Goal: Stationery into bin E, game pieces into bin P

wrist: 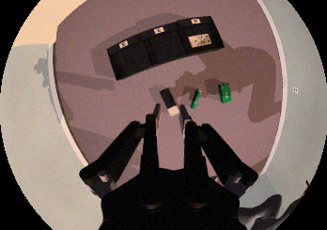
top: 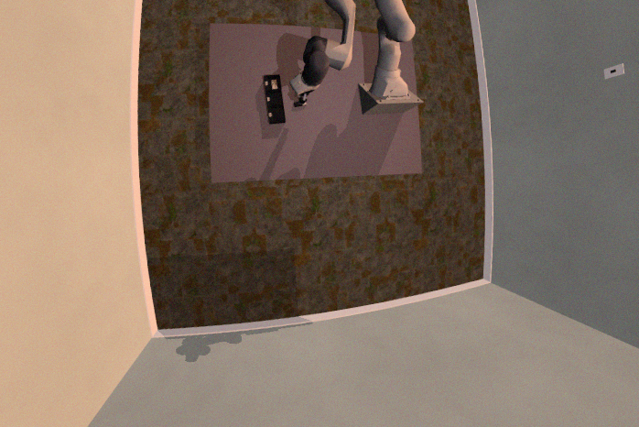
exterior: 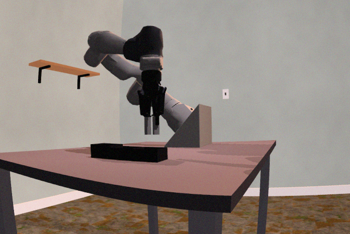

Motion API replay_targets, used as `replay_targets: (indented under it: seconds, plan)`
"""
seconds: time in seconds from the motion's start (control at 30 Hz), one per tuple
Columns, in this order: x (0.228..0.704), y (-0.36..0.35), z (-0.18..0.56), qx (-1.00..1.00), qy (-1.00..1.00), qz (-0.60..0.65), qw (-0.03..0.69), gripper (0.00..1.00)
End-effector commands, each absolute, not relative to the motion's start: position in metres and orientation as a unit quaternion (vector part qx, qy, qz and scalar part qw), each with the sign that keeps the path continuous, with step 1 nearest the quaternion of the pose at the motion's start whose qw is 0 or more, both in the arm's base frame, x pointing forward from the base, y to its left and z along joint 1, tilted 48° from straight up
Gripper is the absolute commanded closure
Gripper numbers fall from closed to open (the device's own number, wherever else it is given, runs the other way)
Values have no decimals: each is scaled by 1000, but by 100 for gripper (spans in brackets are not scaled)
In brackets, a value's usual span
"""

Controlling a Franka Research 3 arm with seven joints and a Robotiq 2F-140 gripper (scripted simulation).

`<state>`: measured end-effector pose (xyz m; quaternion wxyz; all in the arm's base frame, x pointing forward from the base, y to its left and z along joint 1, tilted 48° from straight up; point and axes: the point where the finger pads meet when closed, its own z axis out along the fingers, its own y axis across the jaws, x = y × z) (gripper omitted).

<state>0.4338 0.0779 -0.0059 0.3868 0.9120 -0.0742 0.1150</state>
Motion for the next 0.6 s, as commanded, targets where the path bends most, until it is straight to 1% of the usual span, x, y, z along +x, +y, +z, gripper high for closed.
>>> replay_targets:
  seconds: [0.0, 0.33, 0.43, 0.57]
  plan:
    - [432, 76, -6, 915, -4, 81, 396, 77]
    - [432, 76, -7, 913, 62, 50, 401, 77]
    - [433, 77, -8, 914, 33, 65, 398, 77]
    - [433, 77, -7, 909, 99, 32, 404, 77]
